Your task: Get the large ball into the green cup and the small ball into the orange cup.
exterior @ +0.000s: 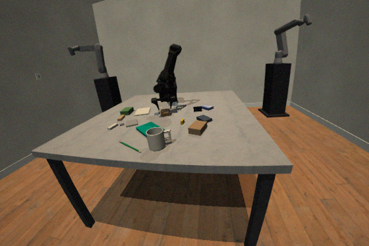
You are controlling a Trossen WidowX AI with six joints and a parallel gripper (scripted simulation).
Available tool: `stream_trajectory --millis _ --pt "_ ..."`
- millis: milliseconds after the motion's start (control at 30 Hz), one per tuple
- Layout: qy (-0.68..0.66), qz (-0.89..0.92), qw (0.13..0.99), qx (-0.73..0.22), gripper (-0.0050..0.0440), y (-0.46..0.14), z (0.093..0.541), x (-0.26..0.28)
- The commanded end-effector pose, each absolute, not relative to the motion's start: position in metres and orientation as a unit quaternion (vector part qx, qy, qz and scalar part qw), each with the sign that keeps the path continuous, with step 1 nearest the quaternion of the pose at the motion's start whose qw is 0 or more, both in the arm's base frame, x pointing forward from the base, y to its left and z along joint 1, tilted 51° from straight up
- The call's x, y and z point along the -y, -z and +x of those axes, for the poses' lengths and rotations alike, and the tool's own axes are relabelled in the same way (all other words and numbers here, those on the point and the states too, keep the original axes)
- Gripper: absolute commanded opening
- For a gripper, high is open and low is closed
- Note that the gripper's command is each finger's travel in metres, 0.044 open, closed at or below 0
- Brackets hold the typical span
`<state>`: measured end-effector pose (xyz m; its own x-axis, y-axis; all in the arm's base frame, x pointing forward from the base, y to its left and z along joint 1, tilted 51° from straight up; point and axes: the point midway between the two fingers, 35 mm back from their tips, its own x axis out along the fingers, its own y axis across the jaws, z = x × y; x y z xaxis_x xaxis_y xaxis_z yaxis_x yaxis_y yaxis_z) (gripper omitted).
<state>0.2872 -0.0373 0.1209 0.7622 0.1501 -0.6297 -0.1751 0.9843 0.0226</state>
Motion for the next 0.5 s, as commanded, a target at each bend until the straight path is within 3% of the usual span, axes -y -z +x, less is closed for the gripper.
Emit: stream_trajectory --millis 0,467 --pt "-0.085 -0.017 0.937 -0.338 0.0440 -0.116 0.290 0.037" --pt "-0.085 -0.017 0.937 -0.337 0.0440 -0.101 0.307 0.033"
